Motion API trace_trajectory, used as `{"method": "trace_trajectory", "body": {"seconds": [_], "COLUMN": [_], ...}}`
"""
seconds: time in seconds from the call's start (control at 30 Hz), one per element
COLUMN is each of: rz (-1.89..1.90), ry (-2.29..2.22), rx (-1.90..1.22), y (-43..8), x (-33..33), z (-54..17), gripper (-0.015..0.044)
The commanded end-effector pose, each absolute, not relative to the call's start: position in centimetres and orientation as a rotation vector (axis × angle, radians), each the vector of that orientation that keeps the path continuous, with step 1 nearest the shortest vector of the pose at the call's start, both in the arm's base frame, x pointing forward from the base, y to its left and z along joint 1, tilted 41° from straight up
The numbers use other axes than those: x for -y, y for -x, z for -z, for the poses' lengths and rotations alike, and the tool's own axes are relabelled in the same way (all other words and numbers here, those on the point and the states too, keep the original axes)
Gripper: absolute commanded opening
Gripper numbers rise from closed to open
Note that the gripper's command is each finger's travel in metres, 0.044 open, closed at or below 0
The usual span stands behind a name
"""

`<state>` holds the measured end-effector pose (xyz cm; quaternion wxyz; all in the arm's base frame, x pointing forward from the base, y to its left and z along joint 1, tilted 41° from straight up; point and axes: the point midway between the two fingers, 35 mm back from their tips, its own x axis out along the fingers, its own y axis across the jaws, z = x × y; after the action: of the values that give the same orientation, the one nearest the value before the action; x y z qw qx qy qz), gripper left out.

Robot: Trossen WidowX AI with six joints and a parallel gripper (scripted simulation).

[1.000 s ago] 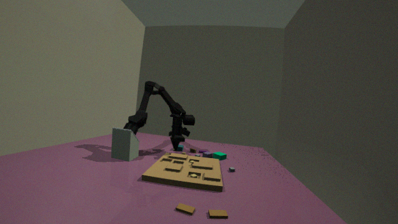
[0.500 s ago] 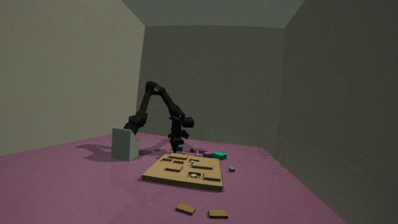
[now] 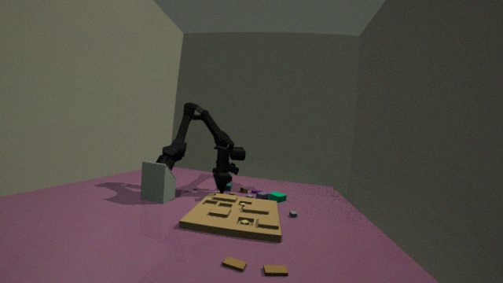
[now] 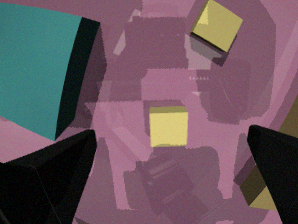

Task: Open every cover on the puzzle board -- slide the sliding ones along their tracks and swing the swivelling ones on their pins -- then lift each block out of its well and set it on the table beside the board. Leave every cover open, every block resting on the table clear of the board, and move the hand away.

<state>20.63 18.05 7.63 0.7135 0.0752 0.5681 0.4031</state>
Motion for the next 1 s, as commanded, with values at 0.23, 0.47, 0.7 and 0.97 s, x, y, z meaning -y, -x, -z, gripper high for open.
{"method": "trace_trajectory", "body": {"seconds": [0.23,0.47,0.7,0.97], "rz": [-0.893,-0.892,-0.89,-0.785], "ry": [-0.162,-0.165,-0.17,-0.266], "rx": [-1.246,-1.248,-1.25,-1.316], "y": [-20.9,-20.6,-20.5,-23.6], "x": [-15.8,-14.3,-13.5,-12.1], "z": [-10.4,-12.1,-12.9,-12.4], "gripper": [0.044,0.044,0.0414,0.0204]}}
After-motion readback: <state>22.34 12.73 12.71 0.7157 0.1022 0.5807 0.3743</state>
